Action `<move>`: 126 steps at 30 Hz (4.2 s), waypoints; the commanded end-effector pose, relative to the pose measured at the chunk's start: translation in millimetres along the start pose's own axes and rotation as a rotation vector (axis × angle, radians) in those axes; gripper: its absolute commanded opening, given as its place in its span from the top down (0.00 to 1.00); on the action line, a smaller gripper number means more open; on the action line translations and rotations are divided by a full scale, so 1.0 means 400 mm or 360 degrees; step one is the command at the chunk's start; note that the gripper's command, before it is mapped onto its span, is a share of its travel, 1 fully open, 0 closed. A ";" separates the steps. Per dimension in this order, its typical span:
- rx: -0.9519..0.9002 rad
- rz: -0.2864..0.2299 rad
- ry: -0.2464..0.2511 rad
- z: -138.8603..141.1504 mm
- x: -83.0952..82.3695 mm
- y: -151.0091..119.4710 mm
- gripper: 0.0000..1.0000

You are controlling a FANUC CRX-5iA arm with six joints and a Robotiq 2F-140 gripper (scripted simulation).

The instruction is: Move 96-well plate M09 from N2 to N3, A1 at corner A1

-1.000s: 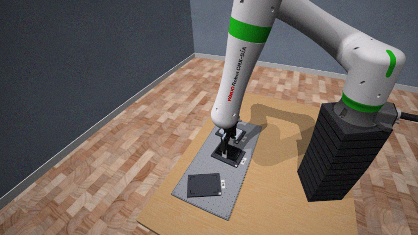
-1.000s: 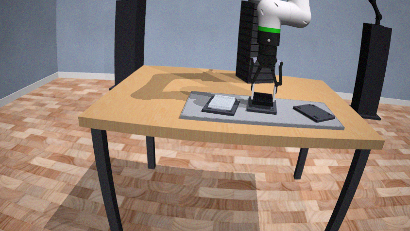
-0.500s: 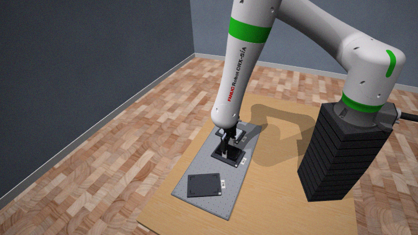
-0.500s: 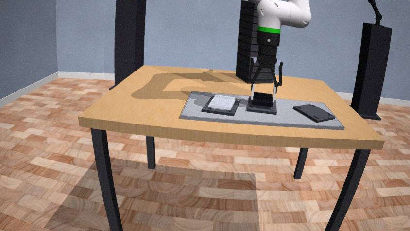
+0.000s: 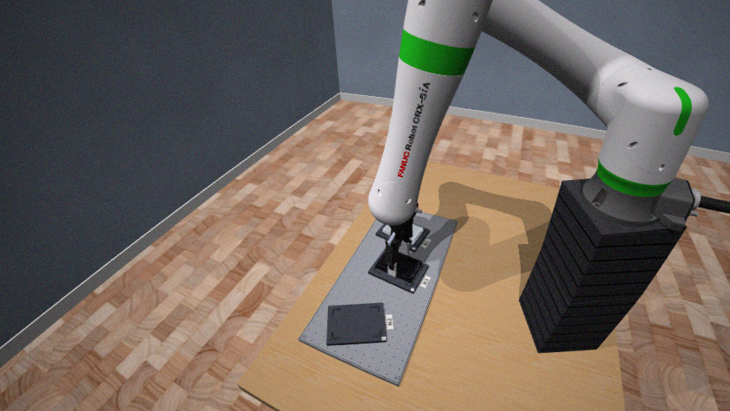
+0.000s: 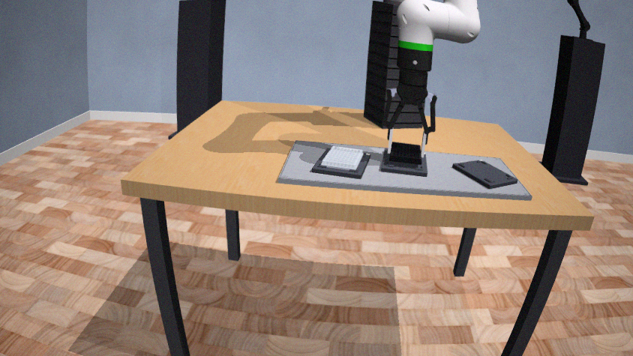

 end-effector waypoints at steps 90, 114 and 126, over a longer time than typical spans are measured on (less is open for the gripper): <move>0.0000 0.0000 0.0000 0.000 0.031 0.000 0.34; 0.0000 0.0000 0.0000 0.000 0.031 0.000 0.34; 0.0000 0.0000 0.0000 0.000 0.031 0.000 0.34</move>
Point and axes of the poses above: the point where the finger pads meet when closed, its own x axis out along the fingers, its own z axis across the jaws, y = z × x, the point moved 9 cm from there along -x, back along the fingers, and after that the axes turned 3 degrees about -x, right-handed, at the moved point
